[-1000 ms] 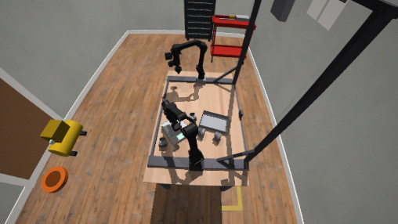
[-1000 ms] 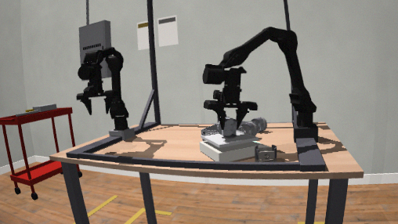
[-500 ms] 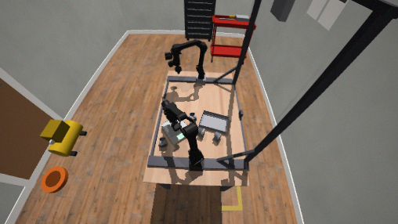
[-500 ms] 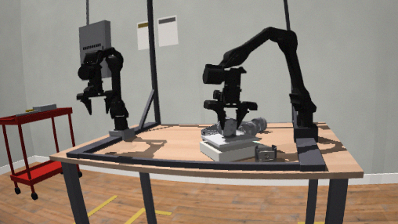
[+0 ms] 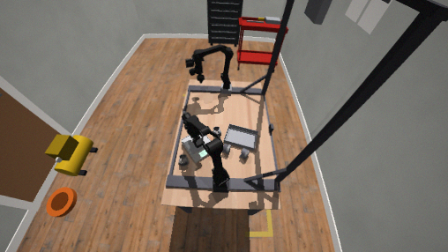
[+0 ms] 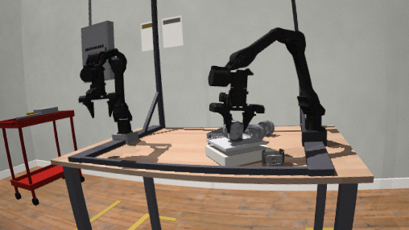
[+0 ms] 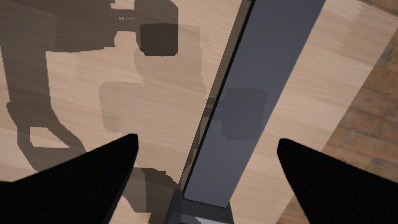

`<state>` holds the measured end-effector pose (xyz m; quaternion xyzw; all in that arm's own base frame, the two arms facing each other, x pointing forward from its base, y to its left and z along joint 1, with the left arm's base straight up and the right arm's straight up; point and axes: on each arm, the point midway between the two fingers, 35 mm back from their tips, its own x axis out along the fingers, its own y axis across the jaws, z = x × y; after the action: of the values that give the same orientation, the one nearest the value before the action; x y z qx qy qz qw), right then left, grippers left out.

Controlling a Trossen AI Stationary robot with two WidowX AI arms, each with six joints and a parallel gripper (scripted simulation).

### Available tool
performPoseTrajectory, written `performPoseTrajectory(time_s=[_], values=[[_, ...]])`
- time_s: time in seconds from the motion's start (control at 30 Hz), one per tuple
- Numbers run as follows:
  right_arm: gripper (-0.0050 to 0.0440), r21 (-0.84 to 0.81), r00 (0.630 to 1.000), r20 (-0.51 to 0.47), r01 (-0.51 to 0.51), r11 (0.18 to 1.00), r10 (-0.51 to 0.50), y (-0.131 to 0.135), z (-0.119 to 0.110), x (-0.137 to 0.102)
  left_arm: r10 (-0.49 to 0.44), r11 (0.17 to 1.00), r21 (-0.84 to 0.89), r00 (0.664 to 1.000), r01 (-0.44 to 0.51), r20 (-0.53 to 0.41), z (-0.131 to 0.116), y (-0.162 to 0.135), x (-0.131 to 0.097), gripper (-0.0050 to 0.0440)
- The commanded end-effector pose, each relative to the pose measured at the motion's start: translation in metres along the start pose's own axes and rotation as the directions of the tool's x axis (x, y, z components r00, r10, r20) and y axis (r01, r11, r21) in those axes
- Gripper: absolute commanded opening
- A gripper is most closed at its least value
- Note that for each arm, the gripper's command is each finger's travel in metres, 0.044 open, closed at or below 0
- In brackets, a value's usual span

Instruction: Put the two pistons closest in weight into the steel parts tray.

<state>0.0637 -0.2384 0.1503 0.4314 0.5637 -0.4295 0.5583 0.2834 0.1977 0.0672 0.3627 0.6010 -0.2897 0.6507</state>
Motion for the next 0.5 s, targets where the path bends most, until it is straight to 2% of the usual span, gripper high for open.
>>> performPoseTrajectory(time_s=[0.0,0.47], values=[[0.0400,0.001,0.999,0.032,-0.003,1.000,0.002,-0.0002,0.0048,-0.0083,0.036,0.999,0.000,0.999,-0.036,0.003,0.0003,0.0063,-0.0087,0.0158],[0.0400,0.001,0.999,0.032,-0.003,1.000,0.002,-0.0002,0.0048,-0.0083,0.036,0.999,0.000,0.999,-0.036,0.003,0.0004,0.0066,-0.0116,0.0158]])
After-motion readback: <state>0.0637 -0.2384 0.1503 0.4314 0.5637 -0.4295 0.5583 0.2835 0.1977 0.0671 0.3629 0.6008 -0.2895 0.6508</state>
